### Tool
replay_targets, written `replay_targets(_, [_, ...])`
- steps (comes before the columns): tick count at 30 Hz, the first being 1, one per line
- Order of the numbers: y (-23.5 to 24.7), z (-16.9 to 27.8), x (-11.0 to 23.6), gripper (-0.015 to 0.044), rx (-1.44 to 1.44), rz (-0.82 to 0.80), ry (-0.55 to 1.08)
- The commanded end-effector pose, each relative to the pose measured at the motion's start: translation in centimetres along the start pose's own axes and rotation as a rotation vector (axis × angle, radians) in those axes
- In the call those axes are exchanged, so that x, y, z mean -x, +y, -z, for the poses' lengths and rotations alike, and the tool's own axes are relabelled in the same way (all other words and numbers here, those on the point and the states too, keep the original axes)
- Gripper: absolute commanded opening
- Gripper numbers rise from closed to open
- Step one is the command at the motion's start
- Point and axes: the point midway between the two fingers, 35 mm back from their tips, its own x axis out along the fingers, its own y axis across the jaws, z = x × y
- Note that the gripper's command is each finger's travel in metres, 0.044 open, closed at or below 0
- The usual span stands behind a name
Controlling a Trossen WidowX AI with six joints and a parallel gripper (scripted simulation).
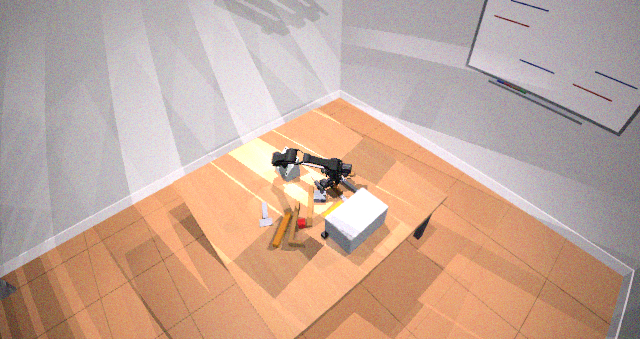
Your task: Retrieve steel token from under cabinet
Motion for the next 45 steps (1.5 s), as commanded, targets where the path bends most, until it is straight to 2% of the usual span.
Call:
replay_targets(1, [0.1,-0.8,-0.1,0.0,0.002,-0.003,-0.003])
replay_targets(45, [-0.6,-7.4,0.0,0.0,0.005,-0.001,-0.006])
